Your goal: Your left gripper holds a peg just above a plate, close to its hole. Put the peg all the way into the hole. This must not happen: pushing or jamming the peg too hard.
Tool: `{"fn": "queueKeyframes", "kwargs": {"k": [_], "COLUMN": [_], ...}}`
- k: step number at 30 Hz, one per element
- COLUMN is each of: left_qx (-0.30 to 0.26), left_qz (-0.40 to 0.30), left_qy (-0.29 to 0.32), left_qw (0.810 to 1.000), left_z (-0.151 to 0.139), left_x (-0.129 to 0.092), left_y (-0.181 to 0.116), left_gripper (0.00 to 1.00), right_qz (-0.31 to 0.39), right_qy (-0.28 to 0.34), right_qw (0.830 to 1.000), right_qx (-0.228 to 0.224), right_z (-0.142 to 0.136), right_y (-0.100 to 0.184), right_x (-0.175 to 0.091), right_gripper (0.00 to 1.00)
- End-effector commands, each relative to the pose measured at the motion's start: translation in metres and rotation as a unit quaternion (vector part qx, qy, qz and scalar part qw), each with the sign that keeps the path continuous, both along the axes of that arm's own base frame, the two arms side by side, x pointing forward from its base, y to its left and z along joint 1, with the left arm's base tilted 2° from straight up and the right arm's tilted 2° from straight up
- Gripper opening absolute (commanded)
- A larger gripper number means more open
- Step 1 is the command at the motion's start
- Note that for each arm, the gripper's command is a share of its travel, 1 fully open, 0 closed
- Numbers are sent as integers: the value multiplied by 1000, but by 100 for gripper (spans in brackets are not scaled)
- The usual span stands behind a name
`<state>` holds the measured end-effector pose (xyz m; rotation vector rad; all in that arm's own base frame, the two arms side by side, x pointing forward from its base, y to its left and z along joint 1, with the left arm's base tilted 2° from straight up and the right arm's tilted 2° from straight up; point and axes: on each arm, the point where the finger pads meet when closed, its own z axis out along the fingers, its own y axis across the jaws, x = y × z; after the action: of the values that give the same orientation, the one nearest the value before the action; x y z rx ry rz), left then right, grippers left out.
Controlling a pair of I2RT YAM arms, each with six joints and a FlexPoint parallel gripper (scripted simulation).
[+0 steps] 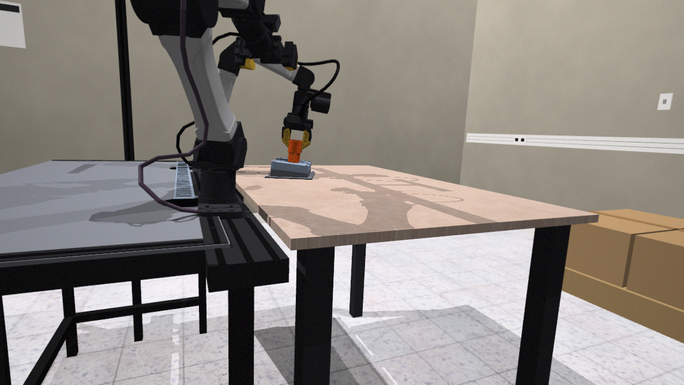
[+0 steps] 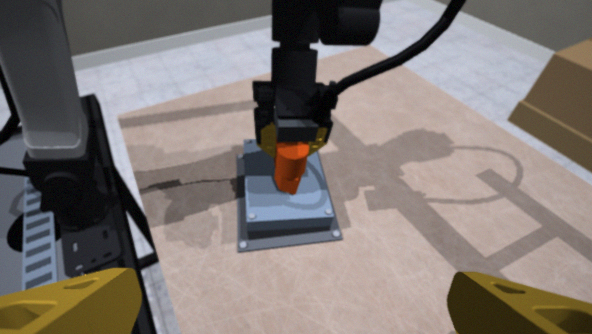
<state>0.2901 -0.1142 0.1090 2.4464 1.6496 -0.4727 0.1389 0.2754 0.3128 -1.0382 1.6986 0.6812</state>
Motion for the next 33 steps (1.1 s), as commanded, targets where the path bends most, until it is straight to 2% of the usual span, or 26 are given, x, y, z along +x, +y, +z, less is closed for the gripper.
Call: {"fn": "queueKeyframes", "kwargs": {"k": [1, 7, 22, 26, 33], "left_qx": [-3, 1, 1, -2, -1], "left_qz": [5, 3, 1, 2, 2], "left_qy": [-9, 8, -1, -8, -6], "left_qw": [1000, 1000, 1000, 1000, 1000], "left_z": [-1, 9, 10, 17, 17], "left_x": [-1, 4, 5, -5, -6], "left_y": [1, -2, -1, 2, 2], "left_gripper": [33, 33, 33, 33, 33], "right_qz": [4, 4, 4, 4, 4], "right_qy": [-5, -5, -5, -5, -5], "right_qw": [1000, 1000, 1000, 1000, 1000], "right_qx": [16, 16, 16, 16, 16], "right_z": [12, 12, 12, 12, 12], "right_y": [-1, -1, -1, -1, -1], "right_x": [-3, -3, -3, -3, -3], "right_gripper": [100, 100, 100, 100, 100]}}
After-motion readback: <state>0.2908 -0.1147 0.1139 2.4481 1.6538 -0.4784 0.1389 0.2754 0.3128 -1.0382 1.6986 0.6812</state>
